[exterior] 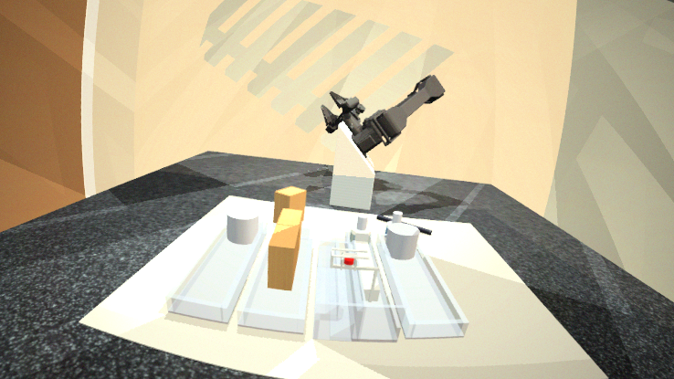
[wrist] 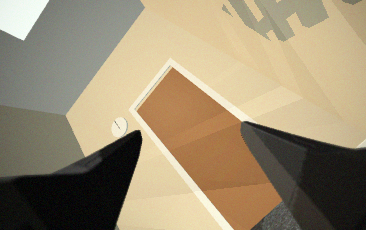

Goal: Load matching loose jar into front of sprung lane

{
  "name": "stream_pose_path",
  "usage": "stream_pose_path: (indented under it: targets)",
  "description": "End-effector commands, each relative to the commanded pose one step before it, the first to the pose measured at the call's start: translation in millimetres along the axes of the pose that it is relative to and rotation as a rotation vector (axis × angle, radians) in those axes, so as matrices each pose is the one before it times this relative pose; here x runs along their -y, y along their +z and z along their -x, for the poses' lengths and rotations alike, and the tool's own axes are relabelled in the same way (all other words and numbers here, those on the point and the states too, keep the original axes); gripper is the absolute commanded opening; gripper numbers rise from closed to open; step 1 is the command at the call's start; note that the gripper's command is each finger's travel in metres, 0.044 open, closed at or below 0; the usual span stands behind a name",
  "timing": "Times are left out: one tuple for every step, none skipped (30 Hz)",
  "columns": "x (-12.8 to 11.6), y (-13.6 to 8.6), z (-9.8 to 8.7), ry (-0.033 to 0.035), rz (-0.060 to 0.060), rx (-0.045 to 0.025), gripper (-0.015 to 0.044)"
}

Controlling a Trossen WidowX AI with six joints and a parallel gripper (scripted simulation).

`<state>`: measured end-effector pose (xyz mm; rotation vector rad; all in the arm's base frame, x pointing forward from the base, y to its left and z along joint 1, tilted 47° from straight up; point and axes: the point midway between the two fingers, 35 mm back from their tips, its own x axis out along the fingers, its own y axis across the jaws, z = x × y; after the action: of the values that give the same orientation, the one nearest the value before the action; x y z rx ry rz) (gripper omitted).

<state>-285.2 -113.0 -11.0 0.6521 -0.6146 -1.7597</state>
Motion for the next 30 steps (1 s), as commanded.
stream_pose_path:
  targets:
    - [0.35, 0.49, 0.34, -0.00205, -0.0004, 0.00104, 0.0426]
    - [1.04, 1.47, 1.03, -0.00614, -0.0013, 0.00312, 0.044]
    - [1.72, 2.45, 1.72, -0.01023, -0.0021, 0.00525, 0.044]
    - [2.39, 3.45, 2.43, -0.01431, -0.003, 0.00744, 0.044]
    - [3.06, 4.46, 3.16, -0.01837, -0.004, 0.00971, 0.044]
    - [3.7, 5.49, 3.9, -0.02237, -0.005, 0.01209, 0.044]
    - [4.03, 6.09, 4.33, -0.02451, -0.0056, 0.01356, 0.044]
    - [4.0, 6.16, 4.38, -0.02445, -0.0057, 0.01387, 0.044]
    - [3.97, 6.23, 4.42, -0.02438, -0.0059, 0.01418, 0.044]
    - [3.93, 6.3, 4.46, -0.02431, -0.006, 0.01448, 0.044]
    - [3.89, 6.35, 4.49, -0.02418, -0.0061, 0.01474, 0.044]
    - [3.86, 6.42, 4.53, -0.02411, -0.0063, 0.01505, 0.044]
    - [3.87, 6.45, 4.65, -0.02421, -0.0065, 0.0155, 0.044]
    - [3.84, 6.51, 4.69, -0.02412, -0.0066, 0.01579, 0.044]
    - [3.81, 6.58, 4.73, -0.02402, -0.0068, 0.01608, 0.044]
    - [3.77, 6.64, 4.76, -0.02392, -0.0069, 0.01636, 0.044]
    - [3.74, 6.7, 4.8, -0.02382, -0.007, 0.01664, 0.044]
    - [3.7, 6.77, 4.83, -0.02371, -0.0071, 0.01692, 0.044]
    - [3.67, 6.83, 4.86, -0.0236, -0.0072, 0.0172, 0.044]
    - [3.63, 6.89, 4.89, -0.02348, -0.0073, 0.01747, 0.044]
    - [3.84, 7.44, 5.28, -0.02502, -0.008, 0.01901, 0.044]
    - [3.9, 7.7, 5.45, -0.02551, -0.0083, 0.01982, 0.044]
    - [3.87, 7.77, 5.5, -0.02539, -0.0085, 0.02017, 0.044]
    - [3.9, 7.82, 5.62, -0.02541, -0.0087, 0.02061, 0.044]
    - [3.85, 7.89, 5.65, -0.02524, -0.0088, 0.02093, 0.044]
    - [3.81, 7.96, 5.67, -0.02508, -0.0089, 0.02124, 0.044]
    - [3.76, 8.03, 5.7, -0.0249, -0.009, 0.02154, 0.044]
    - [3.71, 8.1, 5.72, -0.02472, -0.0091, 0.02185, 0.044]
    - [3.71, 8.16, 5.79, -0.02465, -0.0093, 0.02221, 0.044]
    - [3.7, 8.22, 5.84, -0.02453, -0.0094, 0.02255, 0.044]
